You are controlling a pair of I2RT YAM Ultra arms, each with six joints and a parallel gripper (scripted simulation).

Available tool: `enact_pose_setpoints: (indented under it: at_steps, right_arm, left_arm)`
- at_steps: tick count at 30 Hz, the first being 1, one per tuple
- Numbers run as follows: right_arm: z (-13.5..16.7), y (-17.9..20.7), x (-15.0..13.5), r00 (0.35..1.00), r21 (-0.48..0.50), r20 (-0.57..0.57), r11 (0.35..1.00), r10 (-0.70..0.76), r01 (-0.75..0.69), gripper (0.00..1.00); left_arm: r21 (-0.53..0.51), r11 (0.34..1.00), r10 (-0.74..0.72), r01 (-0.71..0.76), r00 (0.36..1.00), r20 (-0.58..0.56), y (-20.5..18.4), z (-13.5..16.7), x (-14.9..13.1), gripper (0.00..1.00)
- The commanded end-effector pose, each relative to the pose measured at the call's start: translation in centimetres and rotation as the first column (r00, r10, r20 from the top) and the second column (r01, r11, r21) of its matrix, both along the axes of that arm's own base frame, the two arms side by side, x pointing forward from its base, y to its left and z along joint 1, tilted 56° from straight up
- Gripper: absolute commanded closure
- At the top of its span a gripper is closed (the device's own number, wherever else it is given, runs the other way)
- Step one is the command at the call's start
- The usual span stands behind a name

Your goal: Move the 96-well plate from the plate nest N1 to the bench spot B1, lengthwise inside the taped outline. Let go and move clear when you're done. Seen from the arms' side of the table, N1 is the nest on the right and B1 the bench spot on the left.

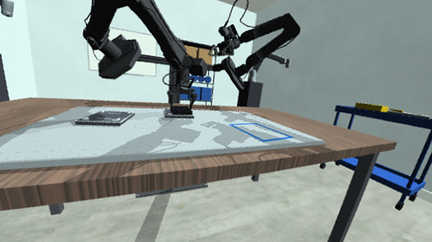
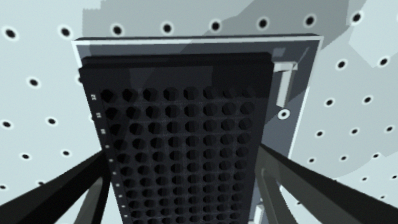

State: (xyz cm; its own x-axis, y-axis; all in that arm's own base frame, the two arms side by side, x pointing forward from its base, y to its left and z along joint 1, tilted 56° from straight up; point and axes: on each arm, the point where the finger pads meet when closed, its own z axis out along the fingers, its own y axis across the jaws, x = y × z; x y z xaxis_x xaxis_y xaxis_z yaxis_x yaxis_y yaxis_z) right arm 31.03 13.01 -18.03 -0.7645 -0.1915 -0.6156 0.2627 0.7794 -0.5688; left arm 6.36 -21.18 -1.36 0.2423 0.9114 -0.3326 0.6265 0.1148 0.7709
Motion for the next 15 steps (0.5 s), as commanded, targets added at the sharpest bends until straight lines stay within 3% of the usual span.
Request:
enact_pose_setpoints:
  at_steps: [1, 15]
  right_arm:
    - [-0.03, 0.25, 0.03, 1.0, -0.019, 0.012, 1.0, -0.002, 0.002, 0.22]
    - [0.23, 0.82, -0.5, 1.0, -0.014, 0.006, 1.0, 0.001, -0.001, 0.22]
  left_arm:
    - [-0.012, 1.0, -0.004, 0.004, 1.0, -0.001, -0.81, 0.22, -0.51, 0.0]
    - [-0.012, 1.0, -0.004, 0.004, 1.0, -0.001, -0.81, 0.22, -0.51, 0.0]
